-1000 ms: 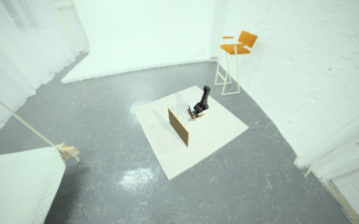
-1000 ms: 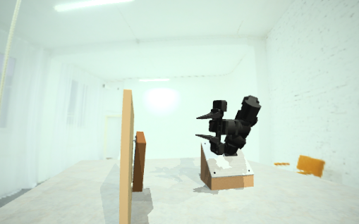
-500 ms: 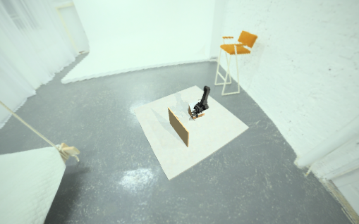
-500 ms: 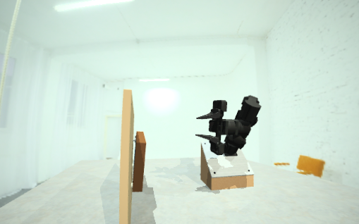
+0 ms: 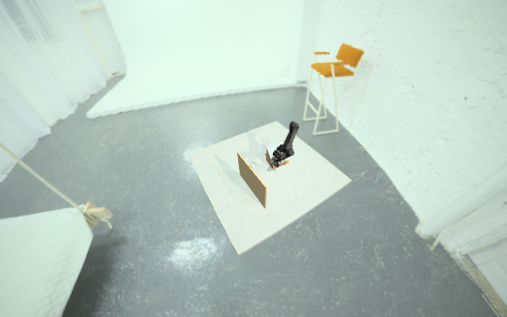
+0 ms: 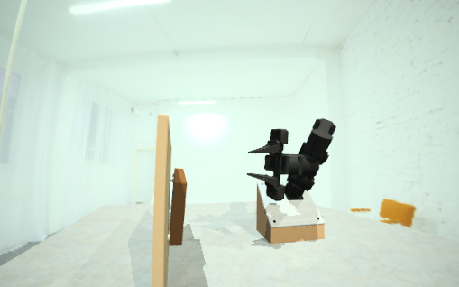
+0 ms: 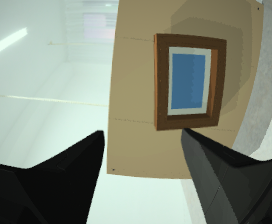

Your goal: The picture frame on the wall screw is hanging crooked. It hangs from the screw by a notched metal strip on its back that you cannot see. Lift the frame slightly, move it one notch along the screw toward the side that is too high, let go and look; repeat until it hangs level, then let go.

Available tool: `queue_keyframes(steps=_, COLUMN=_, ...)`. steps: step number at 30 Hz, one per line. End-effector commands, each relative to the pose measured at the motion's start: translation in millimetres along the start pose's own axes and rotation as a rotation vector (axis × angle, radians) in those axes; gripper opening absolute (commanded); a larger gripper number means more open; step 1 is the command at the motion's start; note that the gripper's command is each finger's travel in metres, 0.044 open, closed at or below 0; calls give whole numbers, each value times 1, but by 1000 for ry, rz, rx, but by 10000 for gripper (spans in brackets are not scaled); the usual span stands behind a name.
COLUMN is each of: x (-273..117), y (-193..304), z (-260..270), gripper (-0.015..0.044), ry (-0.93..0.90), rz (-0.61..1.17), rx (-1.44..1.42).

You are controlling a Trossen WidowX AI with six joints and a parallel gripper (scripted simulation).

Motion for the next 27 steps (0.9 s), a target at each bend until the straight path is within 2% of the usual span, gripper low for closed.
queue_keyframes(steps=1, x=17, y=4, z=-11, gripper=260, ry=8, rz=-2, rx=-9)
queue_keyframes(steps=10, x=53, y=0, z=-37, gripper=260, ry=7, rz=-3, rx=-13)
queue_keyframes(steps=23, x=53, y=-2, z=-37, gripper=260, ry=7, rz=-3, rx=-13)
queue_keyframes(steps=27, x=66, y=1, z=-37, gripper=260, ry=6, rz=-3, rx=-13)
Point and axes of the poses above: the point midway between the two fingers, 35 mm back from their tips, its own x axis out along the fingers, its own z axis across the jaws, y = z × x, the point moved 8 cm from there along -x, back along the fingers, and after that the axes turned 10 degrees about x, right-handed, at the moved point
